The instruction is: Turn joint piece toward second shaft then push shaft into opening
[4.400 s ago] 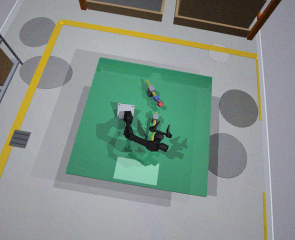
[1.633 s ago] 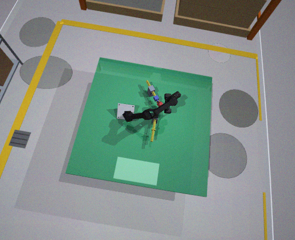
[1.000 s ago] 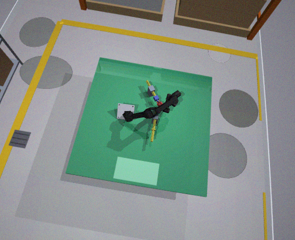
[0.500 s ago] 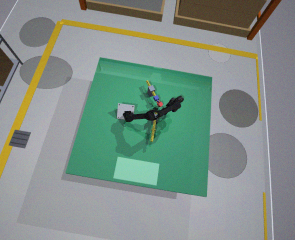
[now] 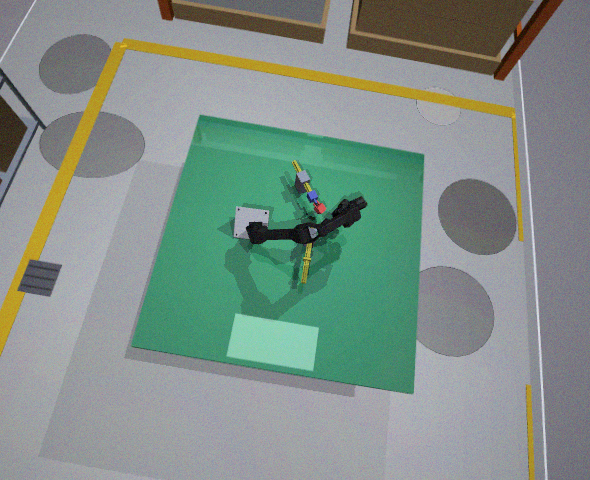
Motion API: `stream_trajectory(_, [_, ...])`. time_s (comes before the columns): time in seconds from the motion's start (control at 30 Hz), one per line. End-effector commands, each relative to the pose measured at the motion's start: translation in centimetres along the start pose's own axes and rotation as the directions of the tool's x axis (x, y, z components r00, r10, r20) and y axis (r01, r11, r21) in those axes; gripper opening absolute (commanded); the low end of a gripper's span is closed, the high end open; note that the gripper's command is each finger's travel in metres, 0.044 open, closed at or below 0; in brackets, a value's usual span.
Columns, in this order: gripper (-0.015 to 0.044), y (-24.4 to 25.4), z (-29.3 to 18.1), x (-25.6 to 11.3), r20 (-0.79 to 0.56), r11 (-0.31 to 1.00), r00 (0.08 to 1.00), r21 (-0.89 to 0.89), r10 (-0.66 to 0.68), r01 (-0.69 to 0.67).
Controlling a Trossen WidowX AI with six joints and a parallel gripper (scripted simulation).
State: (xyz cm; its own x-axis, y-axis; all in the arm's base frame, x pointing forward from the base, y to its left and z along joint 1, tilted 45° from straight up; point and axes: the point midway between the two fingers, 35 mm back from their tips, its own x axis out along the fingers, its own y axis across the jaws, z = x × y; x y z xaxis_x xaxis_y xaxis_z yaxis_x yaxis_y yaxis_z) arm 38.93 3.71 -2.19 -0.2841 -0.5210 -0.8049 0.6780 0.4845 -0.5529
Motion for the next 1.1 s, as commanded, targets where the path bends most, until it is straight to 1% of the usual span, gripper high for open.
stream_trajectory(0.0, [0.0440, 0.2, -0.9, 0.1, 0.010, 1.000, 1.000, -0.010, 0.002, -0.002])
stream_trajectory(0.53, [0.0440, 0.1, -6.5, 1.7, 0.007, 1.000, 1.000, -0.012, 0.001, -0.001])
stream_trajectory(1.07, [0.0440, 0.1, -6.8, 3.8, 0.008, 1.000, 1.000, -0.011, 0.001, -0.001])
